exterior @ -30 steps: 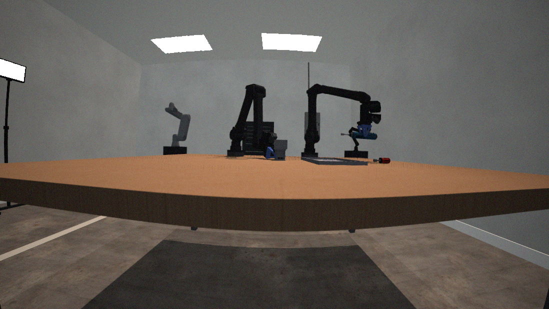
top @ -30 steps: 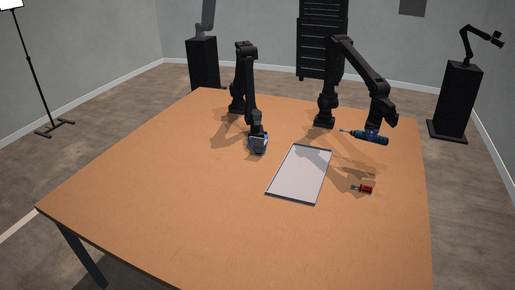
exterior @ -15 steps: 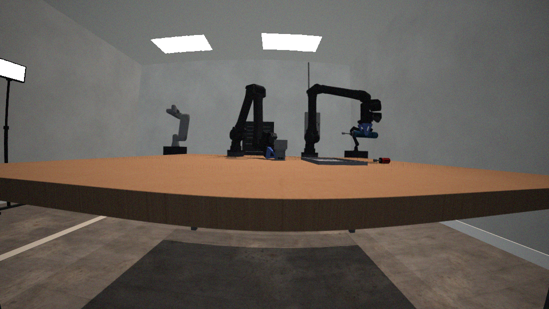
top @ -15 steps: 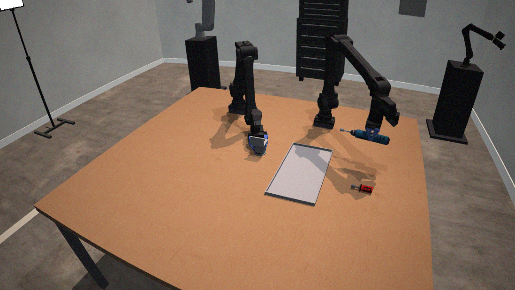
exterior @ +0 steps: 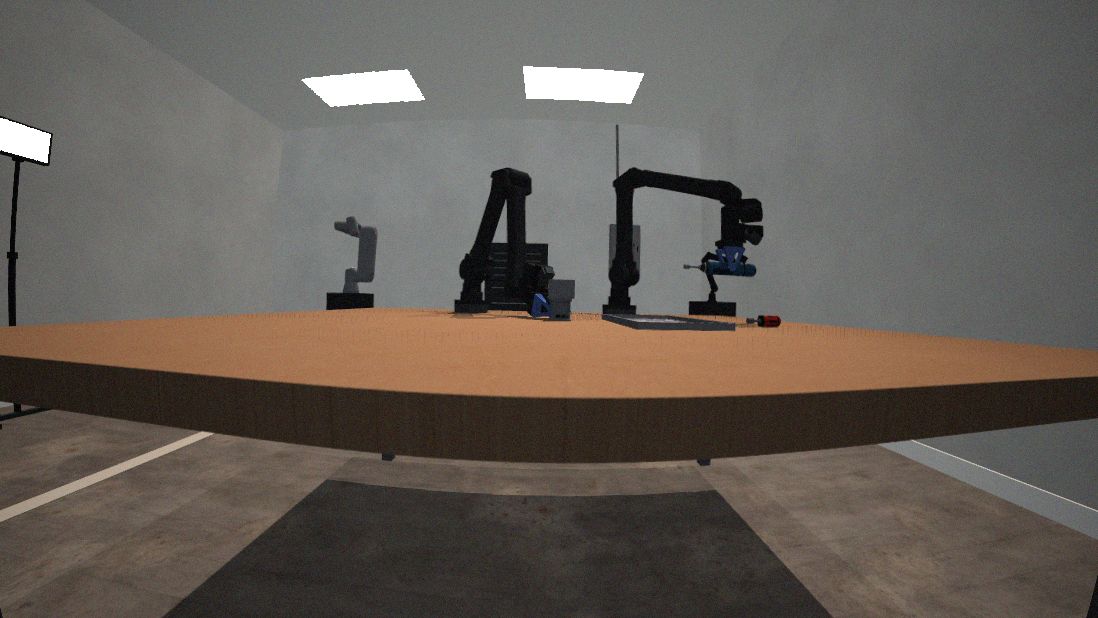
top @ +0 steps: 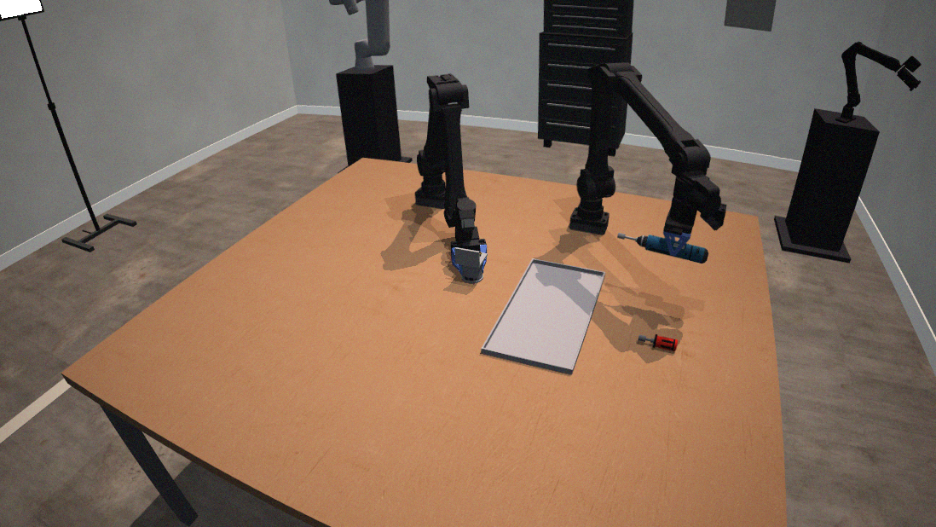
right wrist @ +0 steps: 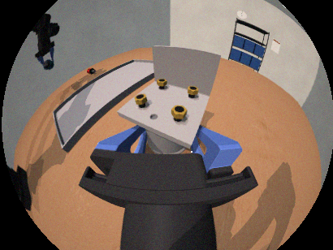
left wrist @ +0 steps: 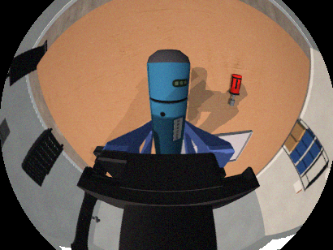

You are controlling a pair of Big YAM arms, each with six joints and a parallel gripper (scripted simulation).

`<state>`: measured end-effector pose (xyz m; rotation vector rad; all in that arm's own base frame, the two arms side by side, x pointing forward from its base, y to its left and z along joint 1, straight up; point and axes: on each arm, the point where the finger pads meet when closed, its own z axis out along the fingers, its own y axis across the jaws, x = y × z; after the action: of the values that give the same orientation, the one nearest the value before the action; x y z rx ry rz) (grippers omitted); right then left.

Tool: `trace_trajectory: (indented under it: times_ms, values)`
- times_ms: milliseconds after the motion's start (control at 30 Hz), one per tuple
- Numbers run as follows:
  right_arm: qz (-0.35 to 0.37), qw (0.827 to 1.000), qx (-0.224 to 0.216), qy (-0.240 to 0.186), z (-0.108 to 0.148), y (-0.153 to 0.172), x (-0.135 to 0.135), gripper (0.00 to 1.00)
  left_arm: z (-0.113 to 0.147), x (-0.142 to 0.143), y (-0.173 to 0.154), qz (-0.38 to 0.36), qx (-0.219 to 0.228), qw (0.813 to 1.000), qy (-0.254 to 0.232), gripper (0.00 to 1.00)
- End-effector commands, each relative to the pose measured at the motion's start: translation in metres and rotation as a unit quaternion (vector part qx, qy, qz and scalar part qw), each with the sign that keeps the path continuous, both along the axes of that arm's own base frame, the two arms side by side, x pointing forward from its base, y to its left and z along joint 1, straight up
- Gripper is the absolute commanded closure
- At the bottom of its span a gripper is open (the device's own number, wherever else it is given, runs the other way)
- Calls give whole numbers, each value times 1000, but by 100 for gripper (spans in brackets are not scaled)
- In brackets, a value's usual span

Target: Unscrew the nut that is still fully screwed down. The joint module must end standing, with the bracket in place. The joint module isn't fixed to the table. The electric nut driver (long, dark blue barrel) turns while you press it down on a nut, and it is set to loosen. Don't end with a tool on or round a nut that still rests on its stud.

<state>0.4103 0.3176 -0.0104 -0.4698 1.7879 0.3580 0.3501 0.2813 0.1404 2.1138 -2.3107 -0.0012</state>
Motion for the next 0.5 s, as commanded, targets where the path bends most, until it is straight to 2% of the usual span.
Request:
trace_trajectory:
  times_ms: [0,467]
  values:
    - [1,1000,-17,13,-16,-3,-3,41,35,27,12,-3,24,999,-31,58]
    - [1,1000,-17,13,-16,-3,-3,41,36,28,13,-6,25,999,-33,58]
